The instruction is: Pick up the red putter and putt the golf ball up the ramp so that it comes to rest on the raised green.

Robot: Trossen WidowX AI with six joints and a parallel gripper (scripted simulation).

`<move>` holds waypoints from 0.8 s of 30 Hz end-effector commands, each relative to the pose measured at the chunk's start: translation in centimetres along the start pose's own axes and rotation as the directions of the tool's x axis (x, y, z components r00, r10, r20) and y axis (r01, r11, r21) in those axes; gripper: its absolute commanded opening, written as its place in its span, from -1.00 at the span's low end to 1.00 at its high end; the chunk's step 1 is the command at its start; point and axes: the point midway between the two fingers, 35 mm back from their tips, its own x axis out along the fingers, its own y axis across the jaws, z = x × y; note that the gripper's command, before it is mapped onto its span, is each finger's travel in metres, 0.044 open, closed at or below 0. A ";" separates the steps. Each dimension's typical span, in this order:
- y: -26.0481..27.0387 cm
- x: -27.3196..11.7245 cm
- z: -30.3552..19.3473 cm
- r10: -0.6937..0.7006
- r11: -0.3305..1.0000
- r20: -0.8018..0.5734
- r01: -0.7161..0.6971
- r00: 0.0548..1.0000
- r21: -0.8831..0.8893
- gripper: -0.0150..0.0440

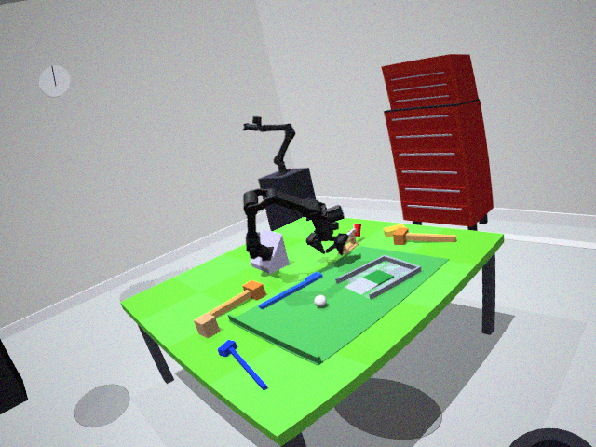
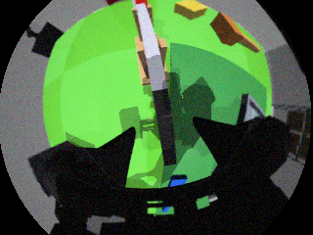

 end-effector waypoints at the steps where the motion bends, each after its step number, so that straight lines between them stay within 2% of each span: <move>1: 0.0 0.0 0.0 0.000 1.000 0.000 0.000 1.000 0.000 0.91; 15: 0.0 0.0 0.0 0.000 1.000 0.000 0.000 1.000 0.000 -0.33; 24: -0.1 -0.3 0.1 0.000 1.000 0.000 0.000 1.000 0.000 -0.49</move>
